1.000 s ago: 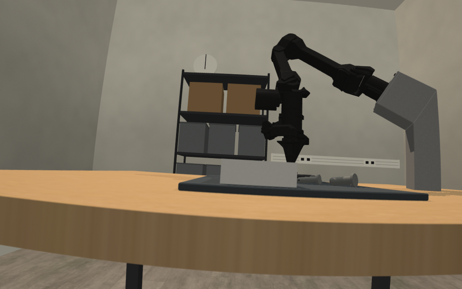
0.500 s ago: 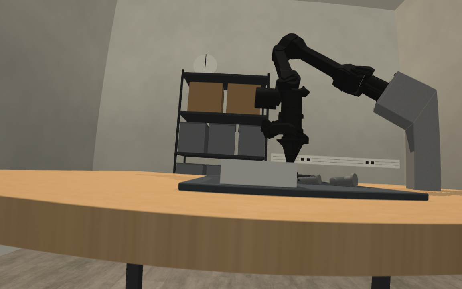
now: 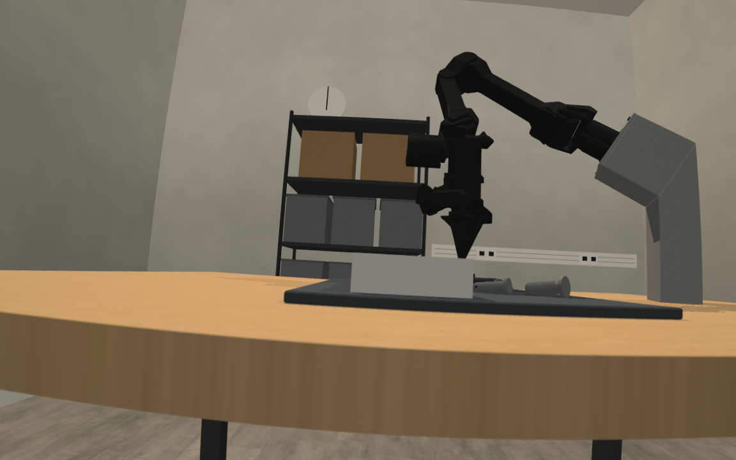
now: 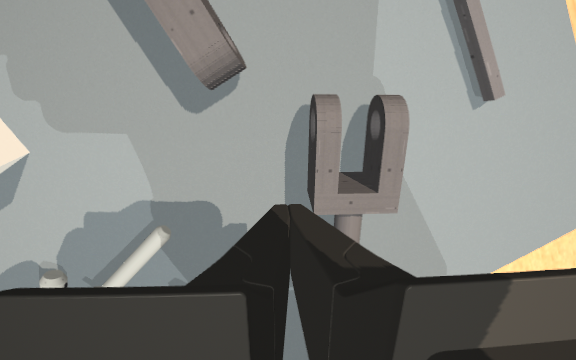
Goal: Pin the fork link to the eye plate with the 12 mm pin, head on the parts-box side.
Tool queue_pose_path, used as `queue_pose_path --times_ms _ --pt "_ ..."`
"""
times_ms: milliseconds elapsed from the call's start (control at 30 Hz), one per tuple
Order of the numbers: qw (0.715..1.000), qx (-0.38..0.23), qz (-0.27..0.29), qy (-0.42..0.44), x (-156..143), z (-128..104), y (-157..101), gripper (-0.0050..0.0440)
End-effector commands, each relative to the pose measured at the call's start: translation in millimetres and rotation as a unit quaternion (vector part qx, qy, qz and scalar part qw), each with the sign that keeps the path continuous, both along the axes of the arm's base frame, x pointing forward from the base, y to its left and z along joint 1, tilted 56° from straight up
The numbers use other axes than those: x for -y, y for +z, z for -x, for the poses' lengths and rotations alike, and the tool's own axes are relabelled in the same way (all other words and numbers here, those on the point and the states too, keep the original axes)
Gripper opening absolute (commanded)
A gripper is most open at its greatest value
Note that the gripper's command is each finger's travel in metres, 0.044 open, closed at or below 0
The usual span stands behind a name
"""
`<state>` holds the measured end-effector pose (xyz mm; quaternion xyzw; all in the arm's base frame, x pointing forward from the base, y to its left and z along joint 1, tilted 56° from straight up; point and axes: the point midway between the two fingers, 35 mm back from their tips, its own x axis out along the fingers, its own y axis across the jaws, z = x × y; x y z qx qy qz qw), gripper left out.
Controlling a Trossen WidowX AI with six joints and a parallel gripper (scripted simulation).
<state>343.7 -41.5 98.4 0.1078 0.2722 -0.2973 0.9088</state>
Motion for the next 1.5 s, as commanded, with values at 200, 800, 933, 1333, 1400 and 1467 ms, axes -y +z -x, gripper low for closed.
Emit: queue_pose_path --times_ms 200,800,933,1333,1400,1467 --pt "1.0 0.007 -0.001 0.0 -5 7 9 -0.005" --pt "1.0 0.004 -0.001 0.0 -9 13 13 -0.005" --pt "1.0 0.004 -0.001 0.0 -9 13 13 -0.005" --pt "1.0 0.004 0.0 0.0 -9 13 13 -0.005" --pt "1.0 0.004 0.0 0.0 -9 13 13 -0.005" --pt "1.0 0.004 0.0 0.0 -9 13 13 -0.005"
